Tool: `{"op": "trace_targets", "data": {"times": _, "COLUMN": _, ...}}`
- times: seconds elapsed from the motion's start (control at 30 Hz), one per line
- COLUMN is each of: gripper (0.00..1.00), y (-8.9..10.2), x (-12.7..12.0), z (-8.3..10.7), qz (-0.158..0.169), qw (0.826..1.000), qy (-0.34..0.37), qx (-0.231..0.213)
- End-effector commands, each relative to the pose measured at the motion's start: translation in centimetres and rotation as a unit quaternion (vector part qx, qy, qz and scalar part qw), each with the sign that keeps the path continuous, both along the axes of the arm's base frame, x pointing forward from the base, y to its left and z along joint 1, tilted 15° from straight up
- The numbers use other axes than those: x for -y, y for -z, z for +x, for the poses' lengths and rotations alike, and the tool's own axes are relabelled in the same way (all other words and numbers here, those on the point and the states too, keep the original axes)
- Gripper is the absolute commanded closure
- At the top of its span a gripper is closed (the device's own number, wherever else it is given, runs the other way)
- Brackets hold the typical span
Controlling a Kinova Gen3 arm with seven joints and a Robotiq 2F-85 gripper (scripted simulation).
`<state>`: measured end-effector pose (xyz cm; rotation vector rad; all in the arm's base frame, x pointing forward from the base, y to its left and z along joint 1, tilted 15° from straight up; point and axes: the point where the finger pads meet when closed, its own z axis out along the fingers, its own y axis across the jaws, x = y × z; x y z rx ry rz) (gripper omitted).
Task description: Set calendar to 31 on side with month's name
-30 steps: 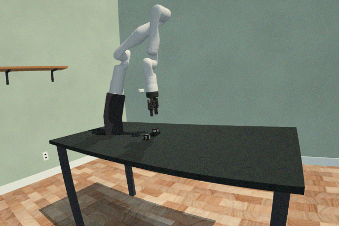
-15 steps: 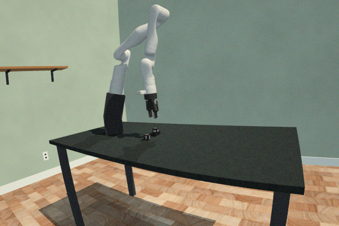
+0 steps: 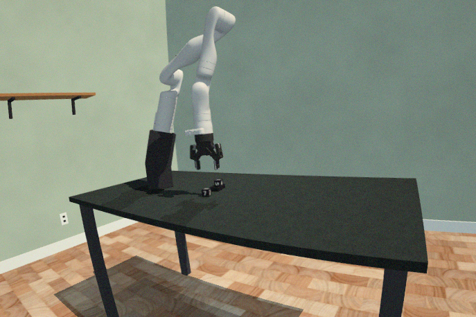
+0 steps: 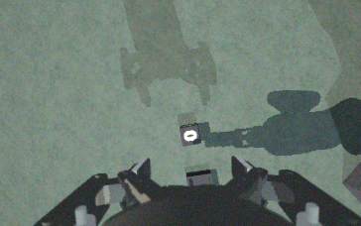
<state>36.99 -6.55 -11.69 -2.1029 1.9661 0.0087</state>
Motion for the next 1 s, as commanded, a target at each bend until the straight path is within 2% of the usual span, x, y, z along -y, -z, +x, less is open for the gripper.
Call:
{"op": "trace_targets", "data": {"times": 0.0, "gripper": 0.0, "y": 0.35, "x": 0.99, "z": 0.01, "qz": -0.007, "qw": 1.0, "qy": -0.023, "qx": 0.004}}
{"op": "trace_targets", "data": {"times": 0.17, "gripper": 0.0, "y": 0.56, "x": 1.75, "z": -0.08, "qz": -0.016, "qw": 0.998, "qy": -0.062, "qx": 0.009}}
{"op": "trace_targets", "data": {"times": 0.4, "gripper": 0.0, "y": 0.59, "x": 1.88, "z": -0.1, "qz": -0.017, "qw": 0.997, "qy": -0.068, "qx": 0.01}}
{"op": "trace_targets", "data": {"times": 0.43, "gripper": 0.54, "y": 0.59, "x": 1.88, "z": -0.1, "qz": -0.017, "qw": 0.997, "qy": -0.068, "qx": 0.01}}
{"op": "trace_targets", "data": {"times": 0.97, "gripper": 0.54, "y": 0.59, "x": 1.88, "z": -0.1, "qz": -0.017, "qw": 0.997, "qy": -0.068, "qx": 0.01}}
